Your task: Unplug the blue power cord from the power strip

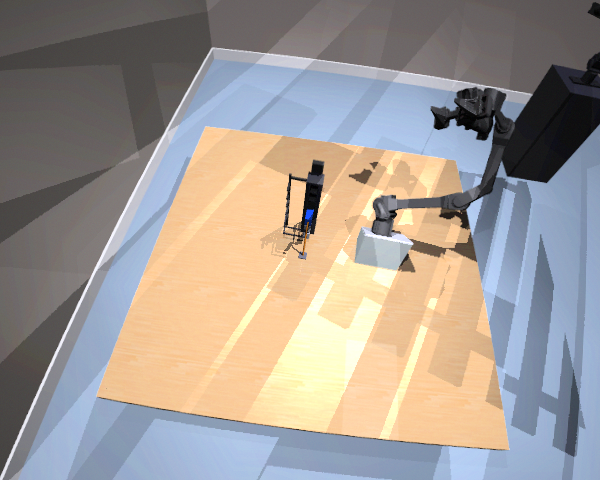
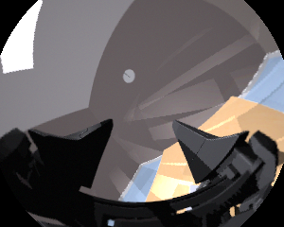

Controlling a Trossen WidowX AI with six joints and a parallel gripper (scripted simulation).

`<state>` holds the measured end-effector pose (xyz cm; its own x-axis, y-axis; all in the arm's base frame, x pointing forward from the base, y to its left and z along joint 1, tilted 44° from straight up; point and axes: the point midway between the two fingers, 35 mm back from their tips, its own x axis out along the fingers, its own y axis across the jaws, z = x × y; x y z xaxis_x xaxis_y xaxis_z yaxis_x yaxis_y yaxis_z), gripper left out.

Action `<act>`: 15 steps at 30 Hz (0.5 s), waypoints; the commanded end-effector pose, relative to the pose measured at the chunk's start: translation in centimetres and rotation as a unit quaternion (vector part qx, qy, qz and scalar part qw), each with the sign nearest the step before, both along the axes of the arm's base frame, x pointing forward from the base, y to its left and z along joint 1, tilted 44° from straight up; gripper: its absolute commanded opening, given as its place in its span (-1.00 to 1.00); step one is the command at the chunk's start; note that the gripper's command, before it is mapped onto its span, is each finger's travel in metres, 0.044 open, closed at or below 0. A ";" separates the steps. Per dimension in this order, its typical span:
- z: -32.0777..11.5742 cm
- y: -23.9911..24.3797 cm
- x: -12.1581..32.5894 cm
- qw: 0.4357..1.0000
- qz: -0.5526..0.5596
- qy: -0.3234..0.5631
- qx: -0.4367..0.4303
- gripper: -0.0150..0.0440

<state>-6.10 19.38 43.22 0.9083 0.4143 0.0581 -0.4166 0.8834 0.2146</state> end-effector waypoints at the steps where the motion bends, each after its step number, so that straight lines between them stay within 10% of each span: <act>1: 0.1 -0.1 0.1 1.000 0.000 0.001 0.001 0.78; 9: 2.3 -5.1 4.2 0.999 -0.009 0.049 0.018 0.06; 15: 2.6 -10.8 11.5 0.991 -0.027 0.127 -0.009 0.05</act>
